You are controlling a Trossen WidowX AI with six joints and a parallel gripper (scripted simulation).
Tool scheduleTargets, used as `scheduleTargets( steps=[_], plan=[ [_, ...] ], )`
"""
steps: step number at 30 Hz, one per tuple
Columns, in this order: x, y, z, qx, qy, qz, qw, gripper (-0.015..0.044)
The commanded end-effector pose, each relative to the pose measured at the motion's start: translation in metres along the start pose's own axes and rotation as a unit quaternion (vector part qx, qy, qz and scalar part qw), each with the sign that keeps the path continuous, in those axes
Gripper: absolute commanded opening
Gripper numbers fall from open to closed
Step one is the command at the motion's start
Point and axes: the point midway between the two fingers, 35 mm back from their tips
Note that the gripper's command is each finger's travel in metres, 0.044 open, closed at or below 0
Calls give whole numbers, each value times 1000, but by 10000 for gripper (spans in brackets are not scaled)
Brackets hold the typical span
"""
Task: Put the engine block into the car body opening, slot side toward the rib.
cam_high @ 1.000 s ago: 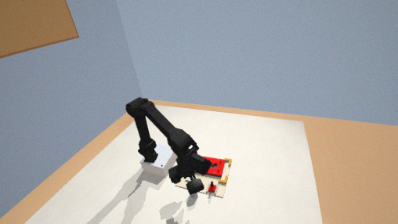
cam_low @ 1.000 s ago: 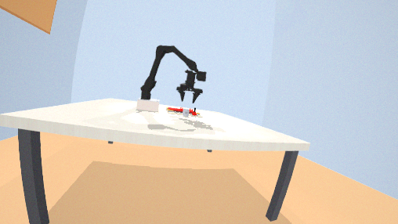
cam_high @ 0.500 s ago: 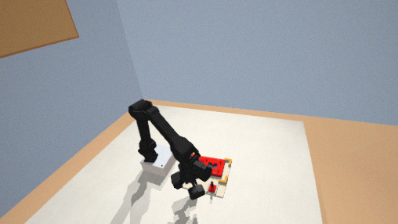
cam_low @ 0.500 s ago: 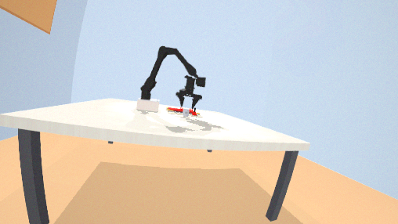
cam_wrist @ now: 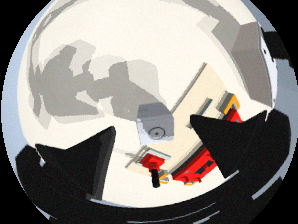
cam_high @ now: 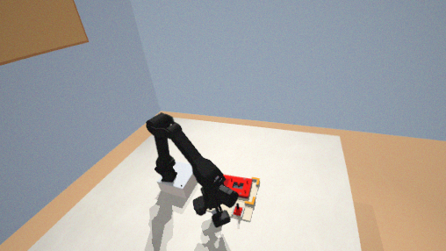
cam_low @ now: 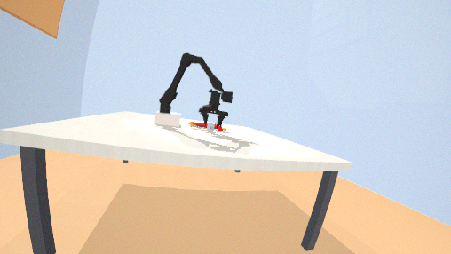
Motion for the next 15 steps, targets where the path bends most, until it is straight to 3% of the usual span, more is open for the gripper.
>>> scheduleTargets(
  steps=[1,12,15],
  plan=[
    [0,-1,-6,-2,-1,-1,1000,440],
    [-1,-2,-21,-2,-1,-2,1000,440],
    [-1,-2,-21,-2,-1,-2,1000,361]
  ],
)
Point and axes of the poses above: the point midway between the two fingers, 35 mm back from their tips, its own z axis back along the fingers, its own x axis across the jaws, y = z × x, and after that the axes turned 3 degrees about -z, right-handed
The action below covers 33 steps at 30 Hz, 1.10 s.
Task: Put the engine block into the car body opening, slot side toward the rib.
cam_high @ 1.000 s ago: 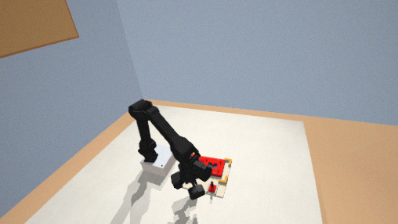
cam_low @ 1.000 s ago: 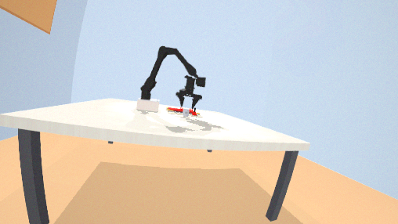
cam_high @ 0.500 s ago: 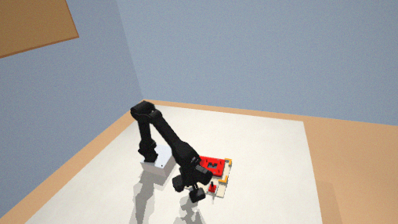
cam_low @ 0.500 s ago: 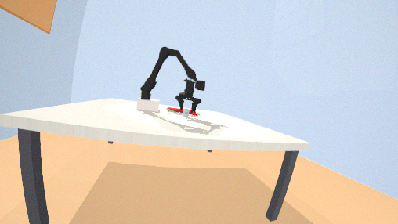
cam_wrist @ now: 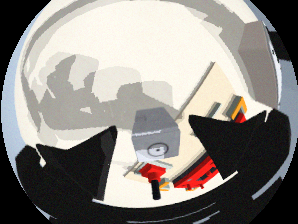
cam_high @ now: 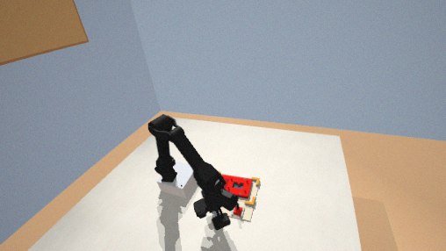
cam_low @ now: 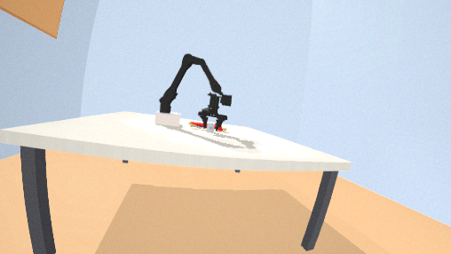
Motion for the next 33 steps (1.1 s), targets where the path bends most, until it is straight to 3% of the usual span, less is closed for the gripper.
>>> scheduleTargets(
  steps=[1,8,15,19,33],
  plan=[
    [1,-1,-1,-1,-3,-1,1000,335],
    [1,-1,-1,-1,-3,-1,1000,151],
    [1,-1,-1,-1,-3,-1,1000,105],
    [1,0,4,-1,-3,-1,1000,0],
    [4,6,45,-1,-3,-1,1000,0]
  ],
)
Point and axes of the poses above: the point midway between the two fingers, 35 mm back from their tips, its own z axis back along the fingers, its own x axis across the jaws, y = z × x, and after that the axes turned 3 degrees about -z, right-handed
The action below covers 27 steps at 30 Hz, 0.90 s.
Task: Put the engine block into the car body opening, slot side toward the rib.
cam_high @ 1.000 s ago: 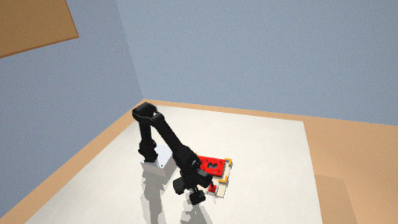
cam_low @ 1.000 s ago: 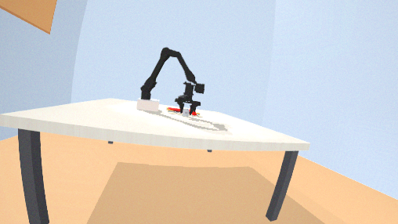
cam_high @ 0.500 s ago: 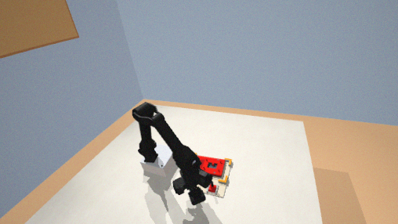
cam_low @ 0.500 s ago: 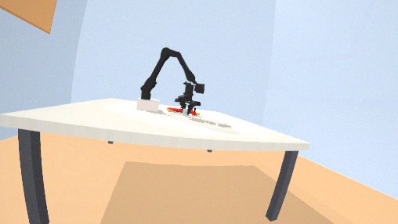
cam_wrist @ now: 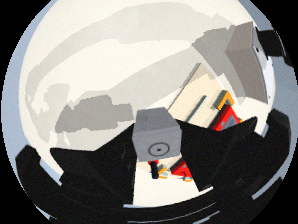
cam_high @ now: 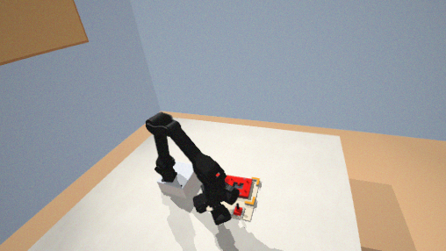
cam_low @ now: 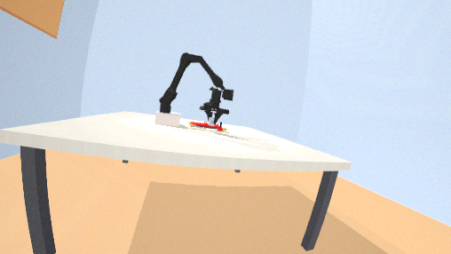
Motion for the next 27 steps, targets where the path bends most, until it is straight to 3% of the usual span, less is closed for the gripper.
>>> scheduleTargets(
  steps=[1,27],
  plan=[
    [2,2,13,1,-5,-1,1000,0],
    [-10,2,95,1,-4,-1,1000,0]
  ],
)
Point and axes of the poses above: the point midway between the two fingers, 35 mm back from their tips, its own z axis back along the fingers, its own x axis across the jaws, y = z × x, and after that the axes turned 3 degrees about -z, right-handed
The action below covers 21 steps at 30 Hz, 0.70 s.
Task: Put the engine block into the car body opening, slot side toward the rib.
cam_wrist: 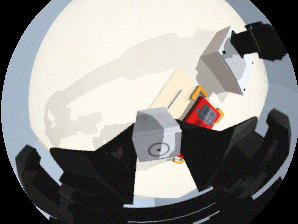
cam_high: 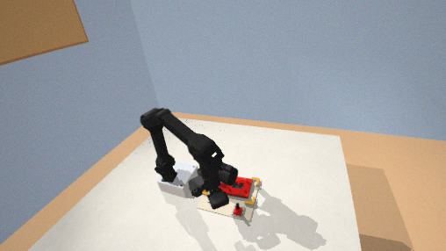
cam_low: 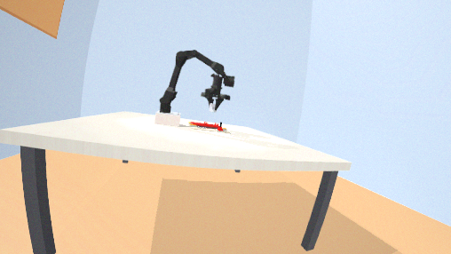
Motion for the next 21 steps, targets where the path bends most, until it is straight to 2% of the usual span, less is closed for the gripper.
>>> scheduleTargets(
  steps=[1,4,9,17,21],
  plan=[
    [-2,0,13,1,-5,-2,1000,0],
    [-2,0,13,1,-5,-2,1000,0],
    [-2,0,-12,1,-5,-2,1000,0],
    [-3,-1,-8,22,-4,-1,1000,0],
    [-3,-4,-9,57,0,-2,998,0]
  ],
)
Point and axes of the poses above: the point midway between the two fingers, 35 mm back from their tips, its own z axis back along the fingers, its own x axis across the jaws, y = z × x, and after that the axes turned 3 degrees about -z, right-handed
